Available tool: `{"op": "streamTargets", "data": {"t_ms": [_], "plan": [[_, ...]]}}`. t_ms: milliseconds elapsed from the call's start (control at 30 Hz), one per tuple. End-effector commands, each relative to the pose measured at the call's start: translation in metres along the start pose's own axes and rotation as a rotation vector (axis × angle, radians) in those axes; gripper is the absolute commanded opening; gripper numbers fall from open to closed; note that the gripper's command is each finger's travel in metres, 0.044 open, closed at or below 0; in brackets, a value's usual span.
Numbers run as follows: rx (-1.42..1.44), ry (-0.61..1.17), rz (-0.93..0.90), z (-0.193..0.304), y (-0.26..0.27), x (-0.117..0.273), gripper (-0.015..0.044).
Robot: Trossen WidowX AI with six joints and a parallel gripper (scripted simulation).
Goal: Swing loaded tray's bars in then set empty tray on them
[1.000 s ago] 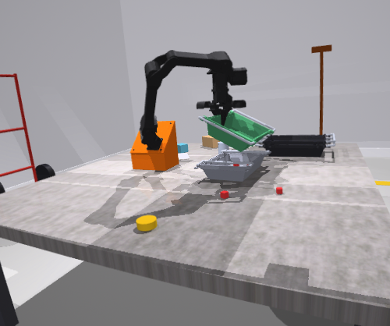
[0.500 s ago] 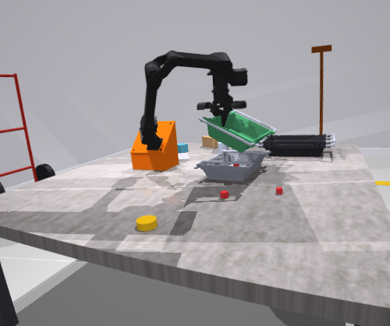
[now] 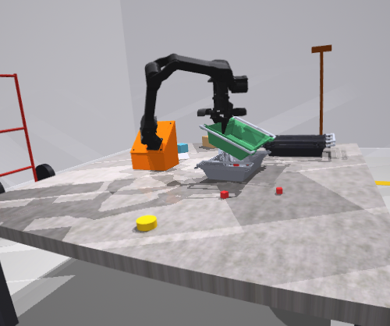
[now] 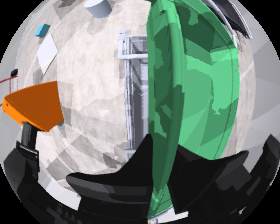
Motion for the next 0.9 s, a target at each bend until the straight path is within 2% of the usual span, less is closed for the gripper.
{"op": "streamTargets", "data": {"t_ms": [0, 867], "plan": [[0.000, -0.006, 0.026, 0.001, 0.000, 0.001, 0.0000], [0.000, -0.004, 0.026, 0.001, 0.013, -0.024, 0.0000]]}}
Point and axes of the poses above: the point midway between the two fingers, 35 mm back from their tips, its own x axis back along the fingers, its own y axis across the jaws, z = x × y, the point moved 8 cm from there along x, back along the fingers, and after that the axes turned 10 degrees about -x, right-handed, at the moved point
